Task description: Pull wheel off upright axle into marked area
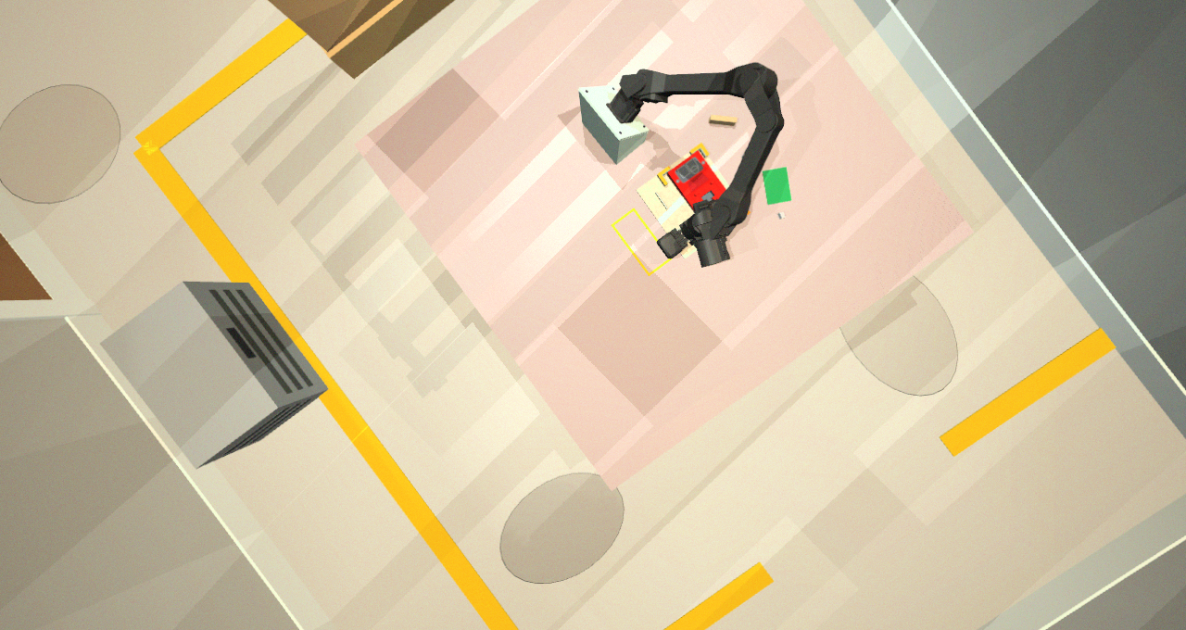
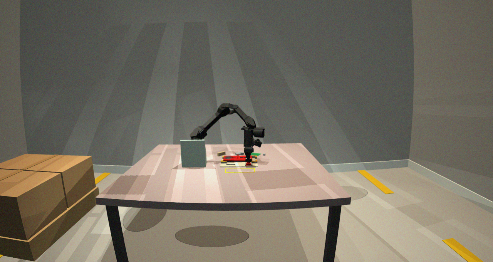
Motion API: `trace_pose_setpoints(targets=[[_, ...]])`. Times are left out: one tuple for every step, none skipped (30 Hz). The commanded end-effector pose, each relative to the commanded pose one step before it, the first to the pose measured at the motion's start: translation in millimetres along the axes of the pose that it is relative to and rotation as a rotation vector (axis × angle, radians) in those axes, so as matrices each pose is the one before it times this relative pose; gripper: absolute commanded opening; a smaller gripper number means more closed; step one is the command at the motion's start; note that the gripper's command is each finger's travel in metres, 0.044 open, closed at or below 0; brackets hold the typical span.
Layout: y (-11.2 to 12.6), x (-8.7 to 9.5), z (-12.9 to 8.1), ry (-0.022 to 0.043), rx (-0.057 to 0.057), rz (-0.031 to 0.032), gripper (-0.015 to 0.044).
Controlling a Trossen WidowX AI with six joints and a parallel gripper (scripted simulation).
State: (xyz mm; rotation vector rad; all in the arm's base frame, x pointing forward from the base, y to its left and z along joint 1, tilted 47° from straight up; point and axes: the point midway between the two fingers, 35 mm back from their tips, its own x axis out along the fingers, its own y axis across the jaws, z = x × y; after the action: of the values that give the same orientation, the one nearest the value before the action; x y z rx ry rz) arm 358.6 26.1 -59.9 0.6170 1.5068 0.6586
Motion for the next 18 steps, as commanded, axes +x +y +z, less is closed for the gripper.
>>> trace_pose_setpoints(targets=[[-0.47, -2.60, 0.21, -0.00165, -0.0038, -0.00187, 0.0000], [-0.01, -0.33, 0.01, -0.00009, 0.0001, 0.00001, 0.0000], [-0.01, -0.33, 0.01, -0.00009, 0.0001, 0.00001, 0.0000], [-0.01, -0.33, 0.01, -0.00009, 0.0001, 0.00001, 0.0000], [-0.01, -0.33, 0.01, -0.00009, 0.0001, 0.00001, 0.0000], [-0.01, -0.33, 0.01, -0.00009, 0.0001, 0.00001, 0.0000], [-0.01, -0.33, 0.01, -0.00009, 0.0001, 0.00001, 0.0000], [-0.01, -0.33, 0.01, -0.00009, 0.0001, 0.00001, 0.0000], [-0.01, -0.33, 0.01, -0.00009, 0.0001, 0.00001, 0.0000], [-0.01, -0.33, 0.01, -0.00009, 0.0001, 0.00001, 0.0000], [-0.01, -0.33, 0.01, -0.00009, 0.0001, 0.00001, 0.0000], [-0.01, -0.33, 0.01, -0.00009, 0.0001, 0.00001, 0.0000], [-0.01, -0.33, 0.01, -0.00009, 0.0001, 0.00001, 0.0000], [-0.01, -0.33, 0.01, -0.00009, 0.0001, 0.00001, 0.0000], [-0.01, -0.33, 0.01, -0.00009, 0.0001, 0.00001, 0.0000], [-0.01, -0.33, 0.01, -0.00009, 0.0001, 0.00001, 0.0000], [-0.01, -0.33, 0.01, -0.00009, 0.0001, 0.00001, 0.0000], [-0.01, -0.33, 0.01, -0.00009, 0.0001, 0.00001, 0.0000]])
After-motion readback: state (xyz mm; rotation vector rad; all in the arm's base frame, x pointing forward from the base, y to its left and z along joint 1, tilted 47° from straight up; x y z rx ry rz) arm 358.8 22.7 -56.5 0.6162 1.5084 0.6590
